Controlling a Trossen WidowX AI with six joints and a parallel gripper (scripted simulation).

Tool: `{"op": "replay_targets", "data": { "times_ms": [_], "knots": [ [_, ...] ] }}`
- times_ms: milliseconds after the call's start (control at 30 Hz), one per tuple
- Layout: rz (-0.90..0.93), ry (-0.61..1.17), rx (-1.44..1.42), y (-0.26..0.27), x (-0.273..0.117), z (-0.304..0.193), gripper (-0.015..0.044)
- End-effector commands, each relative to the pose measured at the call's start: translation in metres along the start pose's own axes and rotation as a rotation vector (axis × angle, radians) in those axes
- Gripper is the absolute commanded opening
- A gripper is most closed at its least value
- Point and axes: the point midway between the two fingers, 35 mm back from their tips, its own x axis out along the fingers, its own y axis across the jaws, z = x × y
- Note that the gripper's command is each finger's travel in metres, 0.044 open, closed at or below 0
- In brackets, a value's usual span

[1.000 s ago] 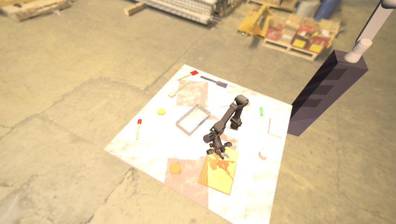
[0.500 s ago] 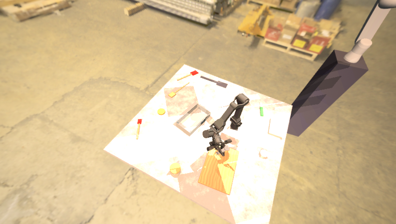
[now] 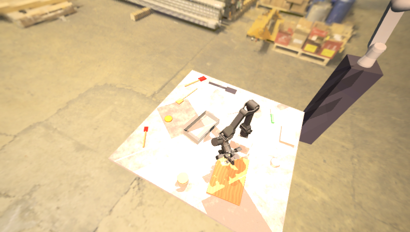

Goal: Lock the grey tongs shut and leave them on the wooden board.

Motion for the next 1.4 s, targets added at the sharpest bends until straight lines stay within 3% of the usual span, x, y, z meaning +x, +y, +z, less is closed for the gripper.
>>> {"op": "replay_targets", "data": {
  "times_ms": [0,500,1367],
  "knots": [
    [-0.003,0.008,-0.008,0.0,0.0,-0.001,-0.015],
    [-0.005,-0.034,0.01,0.002,0.004,0.0,-0.015],
    [-0.029,-0.753,0.103,0.008,0.042,0.005,-0.015]
  ]
}}
